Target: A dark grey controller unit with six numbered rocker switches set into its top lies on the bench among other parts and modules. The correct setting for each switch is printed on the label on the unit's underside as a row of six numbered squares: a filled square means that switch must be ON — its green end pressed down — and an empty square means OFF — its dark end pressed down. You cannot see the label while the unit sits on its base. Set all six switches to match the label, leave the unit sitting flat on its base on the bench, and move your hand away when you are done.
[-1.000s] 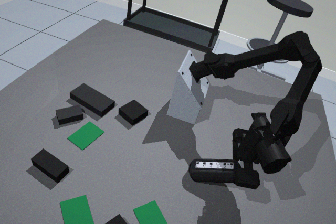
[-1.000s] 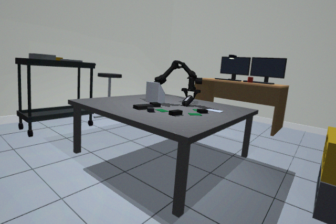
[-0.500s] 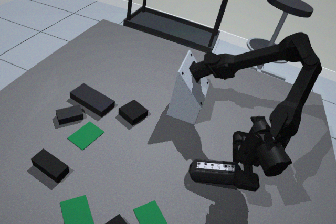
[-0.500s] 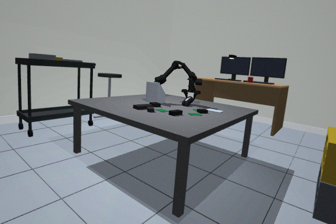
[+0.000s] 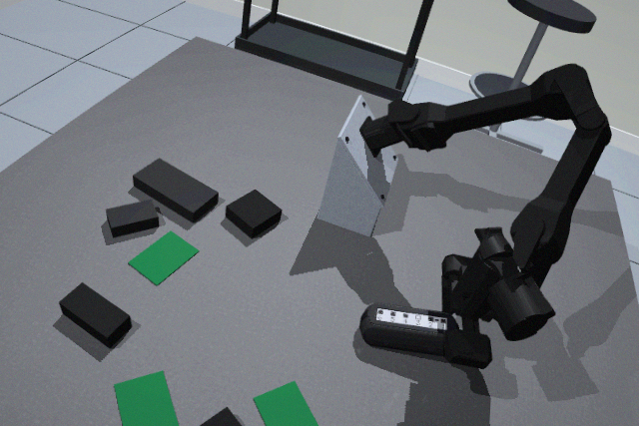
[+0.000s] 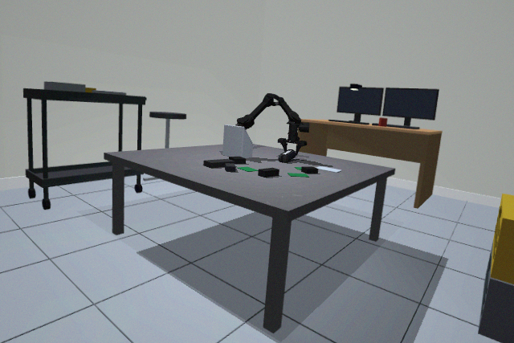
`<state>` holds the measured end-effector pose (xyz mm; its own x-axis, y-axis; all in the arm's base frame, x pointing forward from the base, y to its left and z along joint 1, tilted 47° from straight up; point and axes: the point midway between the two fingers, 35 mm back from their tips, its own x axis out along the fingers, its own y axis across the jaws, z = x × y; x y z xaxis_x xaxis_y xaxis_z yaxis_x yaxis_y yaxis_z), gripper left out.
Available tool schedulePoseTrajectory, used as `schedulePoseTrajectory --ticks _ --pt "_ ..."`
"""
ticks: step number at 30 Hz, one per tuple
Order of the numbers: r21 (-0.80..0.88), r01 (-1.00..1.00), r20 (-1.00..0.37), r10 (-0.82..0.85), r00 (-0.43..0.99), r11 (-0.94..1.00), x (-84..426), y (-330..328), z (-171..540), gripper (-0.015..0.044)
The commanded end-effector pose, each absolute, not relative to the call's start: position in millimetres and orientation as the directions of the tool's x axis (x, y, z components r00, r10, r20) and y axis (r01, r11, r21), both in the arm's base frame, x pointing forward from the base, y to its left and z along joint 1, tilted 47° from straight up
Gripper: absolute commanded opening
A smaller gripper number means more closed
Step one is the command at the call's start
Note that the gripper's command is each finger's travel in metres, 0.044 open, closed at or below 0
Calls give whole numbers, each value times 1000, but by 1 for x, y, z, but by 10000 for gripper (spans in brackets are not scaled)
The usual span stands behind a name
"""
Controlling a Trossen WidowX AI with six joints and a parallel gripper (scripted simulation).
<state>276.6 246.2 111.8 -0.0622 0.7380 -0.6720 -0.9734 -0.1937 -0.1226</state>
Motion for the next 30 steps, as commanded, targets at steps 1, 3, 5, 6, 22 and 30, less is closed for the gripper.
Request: schedulePoseTrajectory --ticks 1,3,5,6,22,30 --pt "-113 -977 -680 731 -58 -183 277 246 107 338" --pt "-113 -977 -680 731 -58 -183 277 248 107 338" --pt "-113 -977 -680 731 -58 -183 276 249 106 338" --pt "-113 -977 -680 731 -58 -183 276 250 105 338" --pt "-113 -977 -680 731 -58 -183 275 260 99 338" --pt "-119 -974 -673 737 -63 -192 275 261 102 338"
